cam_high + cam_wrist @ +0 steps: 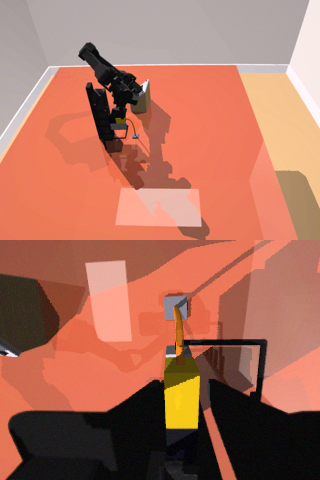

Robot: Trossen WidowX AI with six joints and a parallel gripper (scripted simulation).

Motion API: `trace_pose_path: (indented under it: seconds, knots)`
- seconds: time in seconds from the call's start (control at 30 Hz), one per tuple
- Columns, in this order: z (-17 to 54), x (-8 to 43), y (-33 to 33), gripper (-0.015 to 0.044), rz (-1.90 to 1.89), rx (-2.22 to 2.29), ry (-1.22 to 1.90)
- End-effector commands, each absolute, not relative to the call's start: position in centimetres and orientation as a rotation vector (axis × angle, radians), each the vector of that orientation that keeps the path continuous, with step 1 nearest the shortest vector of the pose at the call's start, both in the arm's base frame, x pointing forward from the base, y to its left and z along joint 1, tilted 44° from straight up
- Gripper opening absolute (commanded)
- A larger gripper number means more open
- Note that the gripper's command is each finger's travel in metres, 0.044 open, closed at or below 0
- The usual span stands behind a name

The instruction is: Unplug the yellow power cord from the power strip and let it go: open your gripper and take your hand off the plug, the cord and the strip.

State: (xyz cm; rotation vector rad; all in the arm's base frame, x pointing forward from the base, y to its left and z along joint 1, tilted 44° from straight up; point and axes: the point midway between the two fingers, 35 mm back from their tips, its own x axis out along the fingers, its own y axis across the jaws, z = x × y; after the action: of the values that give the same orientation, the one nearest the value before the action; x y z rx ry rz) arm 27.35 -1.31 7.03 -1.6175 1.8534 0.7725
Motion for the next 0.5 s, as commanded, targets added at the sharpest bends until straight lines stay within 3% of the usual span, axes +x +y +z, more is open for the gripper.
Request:
trace_pose_path:
  seconds: [0.0,0.47]
  knots:
    - [7.21,27.22,-1.60,0.0160,0.771,-1.621,1.856]
    - [6.37,27.08,-2.40,0.0160,0.771,-1.622,1.857]
